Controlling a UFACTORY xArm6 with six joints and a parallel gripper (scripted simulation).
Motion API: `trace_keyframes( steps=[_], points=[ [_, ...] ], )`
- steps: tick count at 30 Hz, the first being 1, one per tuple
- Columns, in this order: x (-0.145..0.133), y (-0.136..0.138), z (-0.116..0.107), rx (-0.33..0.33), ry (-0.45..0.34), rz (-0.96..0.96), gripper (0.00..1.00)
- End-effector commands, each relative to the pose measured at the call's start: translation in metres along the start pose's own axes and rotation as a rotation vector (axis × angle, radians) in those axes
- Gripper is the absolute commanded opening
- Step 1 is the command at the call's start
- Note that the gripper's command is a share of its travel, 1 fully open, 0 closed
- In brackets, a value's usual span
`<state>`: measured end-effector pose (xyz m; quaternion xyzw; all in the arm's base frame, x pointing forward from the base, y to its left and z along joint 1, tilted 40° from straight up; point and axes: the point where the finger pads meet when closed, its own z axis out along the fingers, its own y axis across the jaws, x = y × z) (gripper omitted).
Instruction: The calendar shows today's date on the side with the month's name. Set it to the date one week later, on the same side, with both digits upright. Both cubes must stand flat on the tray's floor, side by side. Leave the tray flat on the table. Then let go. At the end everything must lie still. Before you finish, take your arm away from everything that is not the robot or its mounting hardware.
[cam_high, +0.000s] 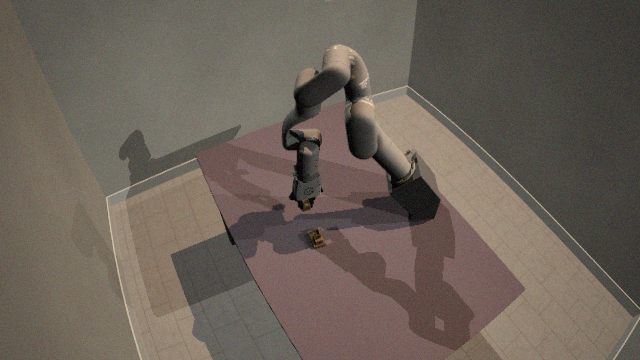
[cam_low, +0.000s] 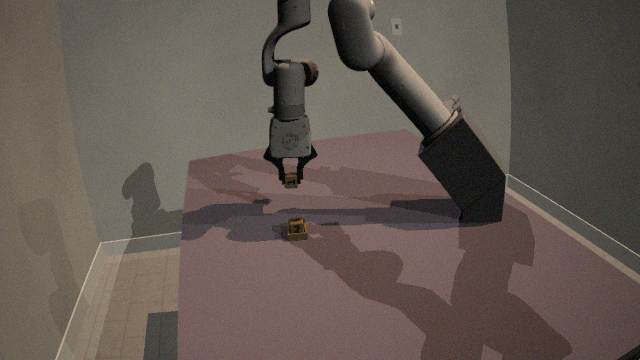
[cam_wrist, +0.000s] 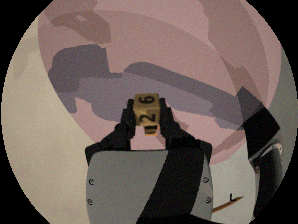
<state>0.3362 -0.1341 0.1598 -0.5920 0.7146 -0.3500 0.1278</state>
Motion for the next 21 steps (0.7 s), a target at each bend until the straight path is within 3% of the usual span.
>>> trace_keyframes(
  steps=[1,21],
  points=[
    [0.0,-0.001,-0.009,-0.066,0.008,-0.002,0.29],
    [0.0,-0.002,-0.024,-0.066,0.008,-0.002,0.29]
  ],
)
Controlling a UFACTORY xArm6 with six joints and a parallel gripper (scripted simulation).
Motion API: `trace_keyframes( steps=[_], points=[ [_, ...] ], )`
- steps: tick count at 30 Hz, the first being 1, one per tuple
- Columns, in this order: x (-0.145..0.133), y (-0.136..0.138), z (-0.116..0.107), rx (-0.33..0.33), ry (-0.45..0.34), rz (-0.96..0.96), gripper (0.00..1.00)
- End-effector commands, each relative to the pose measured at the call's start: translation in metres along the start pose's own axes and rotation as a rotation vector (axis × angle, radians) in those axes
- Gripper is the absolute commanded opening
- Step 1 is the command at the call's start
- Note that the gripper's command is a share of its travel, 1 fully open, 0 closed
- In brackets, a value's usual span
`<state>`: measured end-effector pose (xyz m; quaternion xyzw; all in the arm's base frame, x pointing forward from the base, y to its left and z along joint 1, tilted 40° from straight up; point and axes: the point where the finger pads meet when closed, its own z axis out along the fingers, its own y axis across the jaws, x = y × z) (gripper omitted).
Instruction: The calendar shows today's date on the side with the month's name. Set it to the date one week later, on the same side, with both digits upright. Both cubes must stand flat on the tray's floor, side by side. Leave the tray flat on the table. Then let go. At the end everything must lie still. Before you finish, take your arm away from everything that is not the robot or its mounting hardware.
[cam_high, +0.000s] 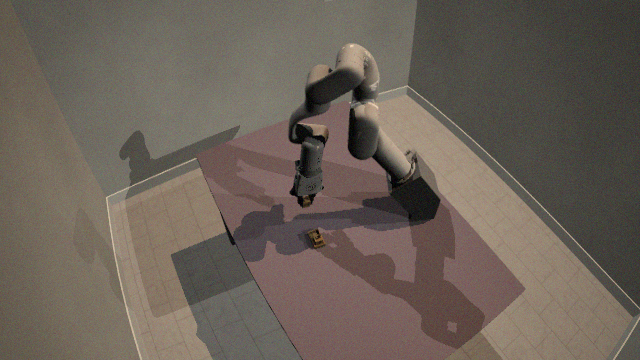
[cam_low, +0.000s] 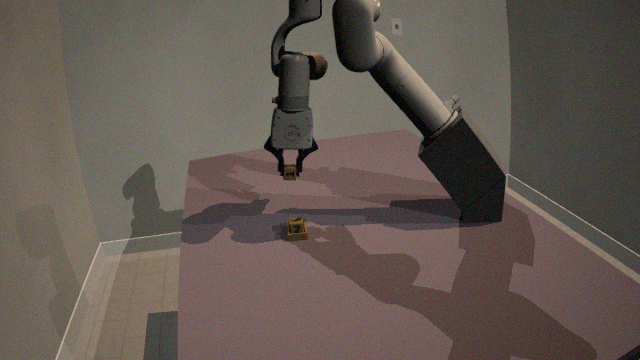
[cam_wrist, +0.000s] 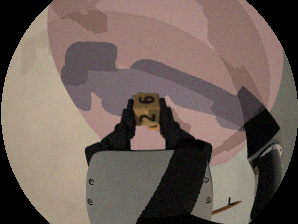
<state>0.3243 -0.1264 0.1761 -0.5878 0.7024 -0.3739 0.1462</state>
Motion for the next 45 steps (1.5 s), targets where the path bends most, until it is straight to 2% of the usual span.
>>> trace_keyframes(
  steps=[1,11,15,17,22,26,45],
  points=[
    [0.0,-0.001,-0.002,-0.131,0.006,0.0,0.29],
    [0.0,-0.001,-0.003,-0.132,0.006,0.0,0.29],
    [-0.02,-0.001,-0.003,-0.146,-0.006,-0.002,0.29],
    [-0.02,-0.001,-0.003,-0.146,-0.006,-0.002,0.29],
    [-0.071,0.0,-0.009,-0.154,-0.006,-0.006,0.29],
    [-0.091,-0.002,-0.013,-0.133,0.005,-0.004,0.29],
    [-0.092,-0.002,-0.013,-0.132,0.006,-0.004,0.29]
  ],
)
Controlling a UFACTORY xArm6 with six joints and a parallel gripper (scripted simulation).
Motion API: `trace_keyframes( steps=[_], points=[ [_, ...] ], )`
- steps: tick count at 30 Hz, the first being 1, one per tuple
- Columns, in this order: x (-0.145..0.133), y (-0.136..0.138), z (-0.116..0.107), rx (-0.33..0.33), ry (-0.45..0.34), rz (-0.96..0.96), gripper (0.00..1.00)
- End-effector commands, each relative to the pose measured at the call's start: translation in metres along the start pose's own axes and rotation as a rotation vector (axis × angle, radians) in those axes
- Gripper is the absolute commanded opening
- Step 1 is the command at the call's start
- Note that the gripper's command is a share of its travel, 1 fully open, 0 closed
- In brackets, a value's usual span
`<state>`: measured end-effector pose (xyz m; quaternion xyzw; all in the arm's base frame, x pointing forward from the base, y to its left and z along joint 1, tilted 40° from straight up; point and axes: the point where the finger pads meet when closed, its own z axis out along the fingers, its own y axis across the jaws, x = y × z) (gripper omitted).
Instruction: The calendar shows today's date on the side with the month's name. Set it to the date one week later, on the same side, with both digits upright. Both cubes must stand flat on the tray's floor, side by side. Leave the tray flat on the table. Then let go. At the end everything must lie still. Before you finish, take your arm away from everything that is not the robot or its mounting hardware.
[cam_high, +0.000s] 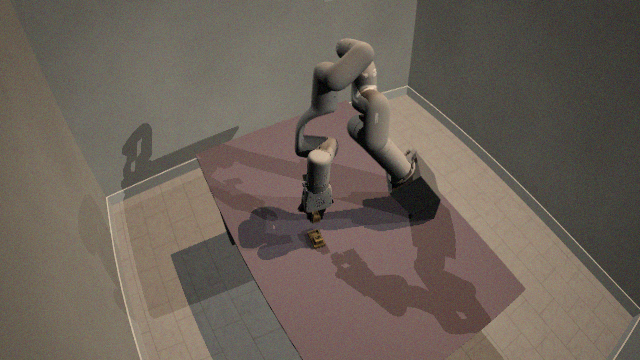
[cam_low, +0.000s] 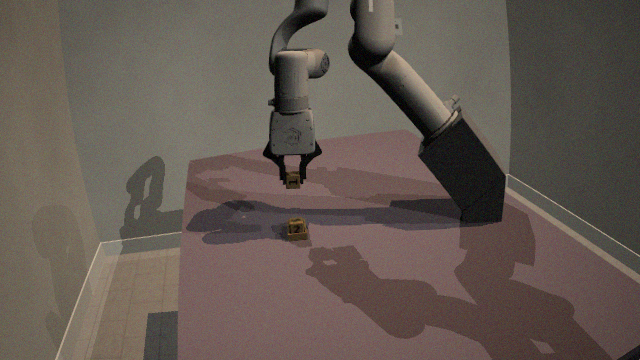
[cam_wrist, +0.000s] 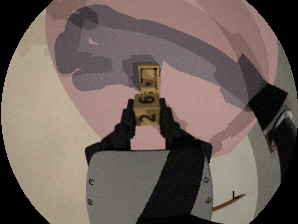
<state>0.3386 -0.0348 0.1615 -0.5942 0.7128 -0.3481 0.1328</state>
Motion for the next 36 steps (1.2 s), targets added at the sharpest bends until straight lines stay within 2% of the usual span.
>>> trace_keyframes(
  steps=[1,11,21,36],
  points=[
    [0.001,-0.005,0.0,-0.07,0.019,-0.004,0.29],
    [0.001,-0.004,0.006,-0.07,0.02,-0.004,0.29],
    [0.001,-0.002,0.033,-0.07,0.02,-0.004,0.29],
    [0.001,0.0,0.063,-0.07,0.02,-0.004,0.29]
  ],
)
